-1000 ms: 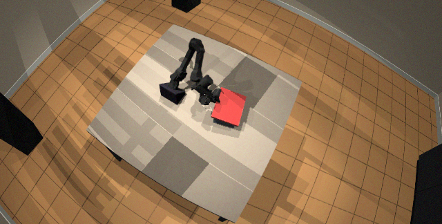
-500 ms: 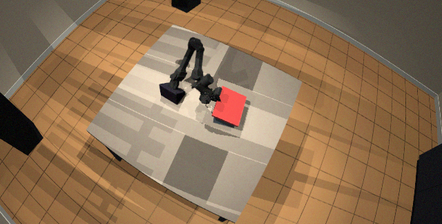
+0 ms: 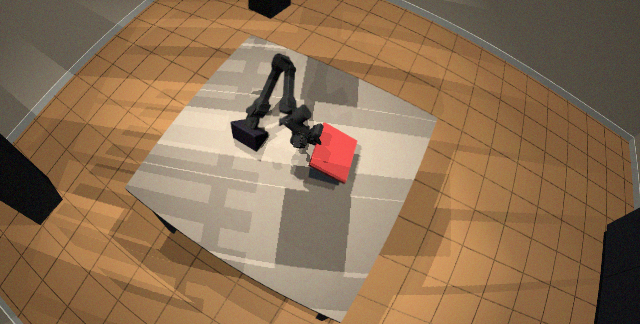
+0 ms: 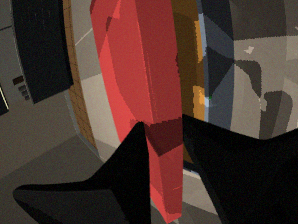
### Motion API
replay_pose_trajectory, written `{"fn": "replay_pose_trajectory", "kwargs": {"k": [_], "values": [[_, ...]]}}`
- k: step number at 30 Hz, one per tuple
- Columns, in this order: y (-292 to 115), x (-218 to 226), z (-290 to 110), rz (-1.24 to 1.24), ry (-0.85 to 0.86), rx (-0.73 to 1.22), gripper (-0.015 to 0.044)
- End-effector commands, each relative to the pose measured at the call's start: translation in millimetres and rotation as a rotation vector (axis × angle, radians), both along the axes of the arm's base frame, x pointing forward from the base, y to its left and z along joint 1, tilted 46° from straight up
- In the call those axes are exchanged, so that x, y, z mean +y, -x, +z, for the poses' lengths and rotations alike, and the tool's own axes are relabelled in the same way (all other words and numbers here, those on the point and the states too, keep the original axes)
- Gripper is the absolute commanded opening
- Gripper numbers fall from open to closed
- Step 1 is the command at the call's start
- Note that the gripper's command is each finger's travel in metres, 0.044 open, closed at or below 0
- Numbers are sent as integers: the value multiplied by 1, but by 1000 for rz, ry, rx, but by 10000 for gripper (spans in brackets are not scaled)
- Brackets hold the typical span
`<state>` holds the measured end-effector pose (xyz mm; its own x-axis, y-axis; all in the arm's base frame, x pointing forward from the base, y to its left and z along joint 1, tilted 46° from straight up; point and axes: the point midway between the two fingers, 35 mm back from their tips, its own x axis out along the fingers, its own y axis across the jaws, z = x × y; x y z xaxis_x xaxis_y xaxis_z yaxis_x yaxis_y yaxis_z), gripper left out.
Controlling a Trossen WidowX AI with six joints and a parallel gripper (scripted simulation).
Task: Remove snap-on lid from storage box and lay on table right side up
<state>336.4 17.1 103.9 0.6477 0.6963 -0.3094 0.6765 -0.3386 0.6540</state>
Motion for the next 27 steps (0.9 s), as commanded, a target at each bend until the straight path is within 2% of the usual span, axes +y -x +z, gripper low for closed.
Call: {"fn": "replay_pose_trajectory", "kwargs": {"k": [1,27], "values": [[-5,-6,8,-6,7,-14,0],[-32,-21,37,-6,8,-15,0]]}}
